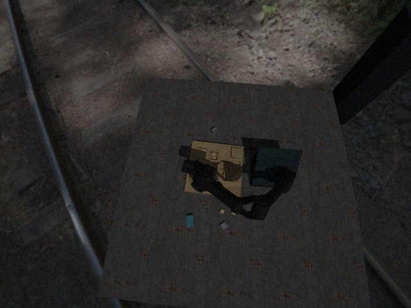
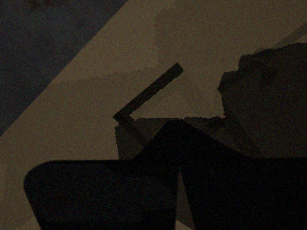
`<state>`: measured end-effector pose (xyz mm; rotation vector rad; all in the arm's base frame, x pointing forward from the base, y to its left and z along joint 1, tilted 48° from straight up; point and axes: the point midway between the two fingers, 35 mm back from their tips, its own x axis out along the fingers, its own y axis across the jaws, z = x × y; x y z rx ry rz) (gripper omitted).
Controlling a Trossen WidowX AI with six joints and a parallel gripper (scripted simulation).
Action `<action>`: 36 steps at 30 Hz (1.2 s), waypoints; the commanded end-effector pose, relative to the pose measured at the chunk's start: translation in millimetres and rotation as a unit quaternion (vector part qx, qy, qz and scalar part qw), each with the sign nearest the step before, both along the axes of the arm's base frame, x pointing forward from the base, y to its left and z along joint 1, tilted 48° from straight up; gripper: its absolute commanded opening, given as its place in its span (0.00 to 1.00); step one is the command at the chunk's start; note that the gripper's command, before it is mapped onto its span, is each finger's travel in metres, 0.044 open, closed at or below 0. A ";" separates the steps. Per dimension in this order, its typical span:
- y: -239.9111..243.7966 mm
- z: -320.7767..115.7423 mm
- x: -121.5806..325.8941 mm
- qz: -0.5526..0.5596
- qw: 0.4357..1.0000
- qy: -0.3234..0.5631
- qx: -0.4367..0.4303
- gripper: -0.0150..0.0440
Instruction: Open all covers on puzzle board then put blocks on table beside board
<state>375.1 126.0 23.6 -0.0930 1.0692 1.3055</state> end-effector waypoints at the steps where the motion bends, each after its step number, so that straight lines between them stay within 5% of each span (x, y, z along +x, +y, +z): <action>1: -3.9 1.5 -3.5 0.002 1.000 -0.009 0.003 0.25; 36: -10.4 -1.8 -10.2 0.003 1.000 -0.013 0.006 0.25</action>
